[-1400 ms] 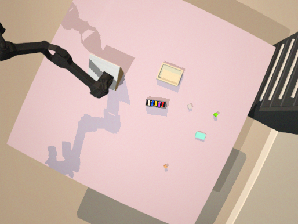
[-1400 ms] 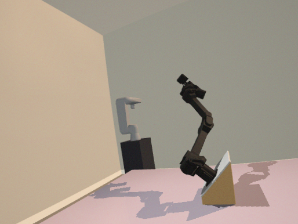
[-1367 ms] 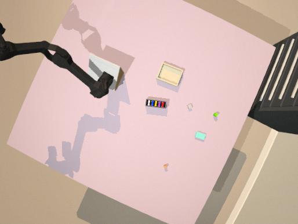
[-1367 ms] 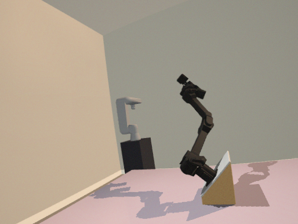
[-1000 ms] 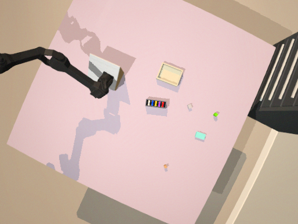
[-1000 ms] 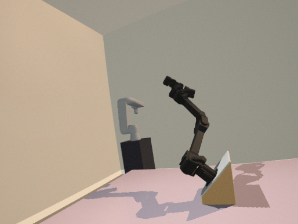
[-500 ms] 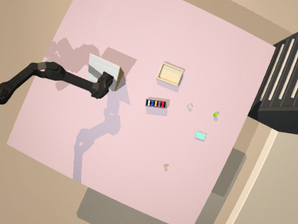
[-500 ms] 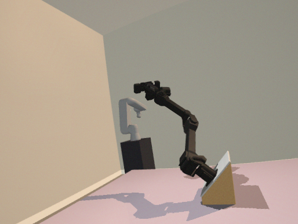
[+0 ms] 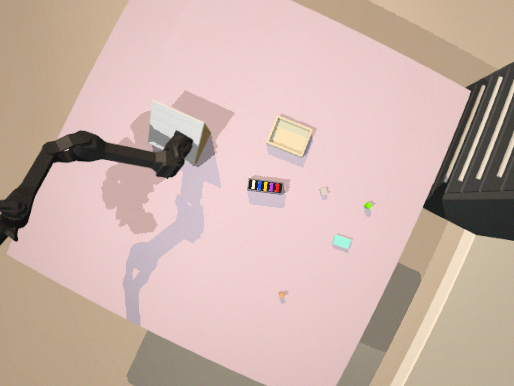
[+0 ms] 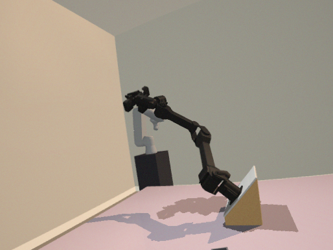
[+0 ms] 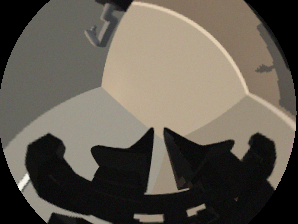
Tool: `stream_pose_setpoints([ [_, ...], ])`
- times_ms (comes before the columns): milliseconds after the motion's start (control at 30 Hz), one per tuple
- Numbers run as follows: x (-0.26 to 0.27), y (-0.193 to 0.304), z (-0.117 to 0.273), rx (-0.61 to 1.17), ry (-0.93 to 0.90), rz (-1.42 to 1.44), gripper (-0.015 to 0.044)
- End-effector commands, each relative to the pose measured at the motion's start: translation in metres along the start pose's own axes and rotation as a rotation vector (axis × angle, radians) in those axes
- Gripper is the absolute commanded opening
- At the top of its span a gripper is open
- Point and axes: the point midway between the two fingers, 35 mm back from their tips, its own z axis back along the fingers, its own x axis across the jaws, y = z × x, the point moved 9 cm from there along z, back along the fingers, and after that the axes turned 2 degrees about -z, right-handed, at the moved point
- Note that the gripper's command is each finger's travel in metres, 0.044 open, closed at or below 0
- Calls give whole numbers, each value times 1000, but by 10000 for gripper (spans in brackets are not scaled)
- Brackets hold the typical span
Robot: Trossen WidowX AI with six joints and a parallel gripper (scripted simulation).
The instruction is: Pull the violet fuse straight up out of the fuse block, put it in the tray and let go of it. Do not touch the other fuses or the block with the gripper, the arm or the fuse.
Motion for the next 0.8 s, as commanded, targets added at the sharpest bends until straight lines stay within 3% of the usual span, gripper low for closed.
stream_pose_setpoints([
  [0, -48, 15, -4, 66, 147, 69, 74],
  [233, -109, 37, -4, 158, 331, 202, 74],
  [367, -131, 45, -1, 183, 362, 123, 74],
  [767, -259, 105, 34, 484, 709, 497, 74],
])
